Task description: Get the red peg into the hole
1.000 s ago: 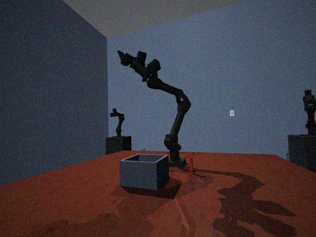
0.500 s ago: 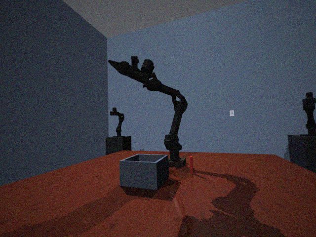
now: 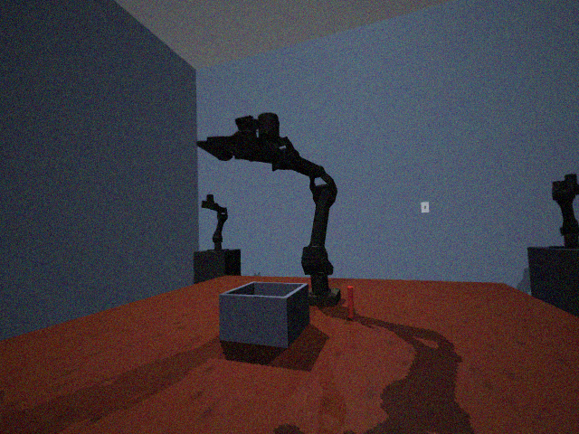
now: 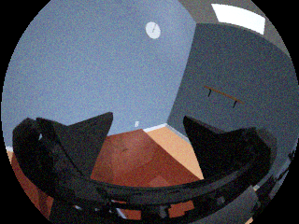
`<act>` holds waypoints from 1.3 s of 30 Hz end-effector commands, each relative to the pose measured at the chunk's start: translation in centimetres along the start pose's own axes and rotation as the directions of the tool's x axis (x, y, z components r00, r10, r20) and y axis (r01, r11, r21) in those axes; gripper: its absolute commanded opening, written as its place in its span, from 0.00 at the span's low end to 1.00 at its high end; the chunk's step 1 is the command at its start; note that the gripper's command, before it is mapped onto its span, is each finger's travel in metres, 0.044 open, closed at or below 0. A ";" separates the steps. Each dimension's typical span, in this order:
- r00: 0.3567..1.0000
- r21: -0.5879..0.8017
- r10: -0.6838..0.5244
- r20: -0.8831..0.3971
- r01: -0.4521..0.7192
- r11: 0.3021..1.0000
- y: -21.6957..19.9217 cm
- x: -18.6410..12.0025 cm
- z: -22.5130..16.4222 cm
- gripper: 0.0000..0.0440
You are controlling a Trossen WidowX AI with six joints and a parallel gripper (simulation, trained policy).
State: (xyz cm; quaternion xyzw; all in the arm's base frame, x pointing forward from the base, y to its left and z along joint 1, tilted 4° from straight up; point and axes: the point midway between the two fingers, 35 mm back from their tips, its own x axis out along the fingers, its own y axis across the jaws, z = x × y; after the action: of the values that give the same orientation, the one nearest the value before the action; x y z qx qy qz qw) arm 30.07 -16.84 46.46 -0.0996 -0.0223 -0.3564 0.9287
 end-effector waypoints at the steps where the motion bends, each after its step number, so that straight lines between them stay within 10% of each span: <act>1: 0.992 0.059 0.082 -0.092 -0.077 0.995 2.9 -0.4 -2.4 1.00; 17: 0.814 0.305 0.364 -0.453 -0.242 0.921 13.0 -6.6 -11.9 1.00; 39: 0.293 0.376 0.364 -0.884 -0.019 0.927 17.2 -22.1 -23.9 1.00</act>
State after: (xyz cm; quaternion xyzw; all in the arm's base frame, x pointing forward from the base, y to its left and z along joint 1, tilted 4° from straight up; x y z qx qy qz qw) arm 26.24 4.36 19.39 0.2499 0.4449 -0.2067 0.8348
